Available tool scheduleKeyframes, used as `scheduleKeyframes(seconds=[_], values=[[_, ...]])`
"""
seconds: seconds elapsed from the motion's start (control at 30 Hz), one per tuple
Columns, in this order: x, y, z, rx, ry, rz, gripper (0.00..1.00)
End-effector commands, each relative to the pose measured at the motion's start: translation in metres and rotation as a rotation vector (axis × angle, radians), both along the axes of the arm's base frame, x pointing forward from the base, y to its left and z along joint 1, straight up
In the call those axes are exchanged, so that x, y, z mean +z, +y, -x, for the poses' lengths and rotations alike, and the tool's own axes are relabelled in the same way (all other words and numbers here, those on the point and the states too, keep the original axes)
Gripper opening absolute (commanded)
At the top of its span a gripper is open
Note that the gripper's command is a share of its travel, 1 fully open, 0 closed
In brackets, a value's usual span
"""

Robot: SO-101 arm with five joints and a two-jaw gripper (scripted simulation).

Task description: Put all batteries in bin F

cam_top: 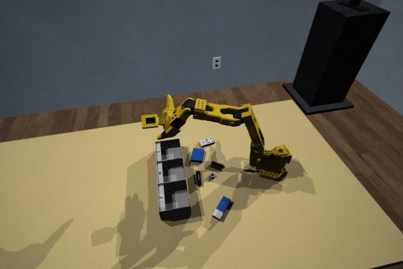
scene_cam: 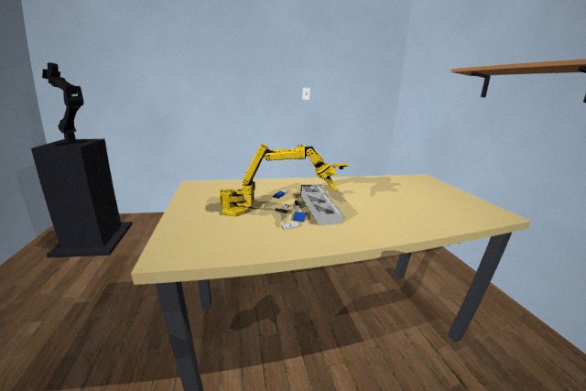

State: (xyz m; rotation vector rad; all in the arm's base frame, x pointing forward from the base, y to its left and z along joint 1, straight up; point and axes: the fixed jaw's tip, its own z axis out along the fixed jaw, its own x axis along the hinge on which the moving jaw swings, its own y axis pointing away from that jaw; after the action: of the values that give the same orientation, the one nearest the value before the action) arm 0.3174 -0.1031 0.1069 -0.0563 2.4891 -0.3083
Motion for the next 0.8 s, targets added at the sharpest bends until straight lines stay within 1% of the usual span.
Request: scheduleKeyframes(seconds=[0.0,0.03,0.1,0.27,0.4,0.53,0.77], values=[[0.005,-0.005,-0.002,-0.004,-0.018,0.012,1.0],[0.001,-0.005,-0.002,-0.004,-0.005,0.008,1.0],[0.001,-0.005,-0.002,-0.004,-0.005,0.008,1.0],[-0.019,-0.004,0.0,-0.004,0.055,-0.014,1.0],[-0.029,-0.004,0.001,-0.003,0.086,-0.025,1.0],[-0.033,-0.004,0.001,-0.003,0.098,-0.029,1.0],[-0.033,-0.003,0.003,-0.003,0.106,-0.033,1.0]])
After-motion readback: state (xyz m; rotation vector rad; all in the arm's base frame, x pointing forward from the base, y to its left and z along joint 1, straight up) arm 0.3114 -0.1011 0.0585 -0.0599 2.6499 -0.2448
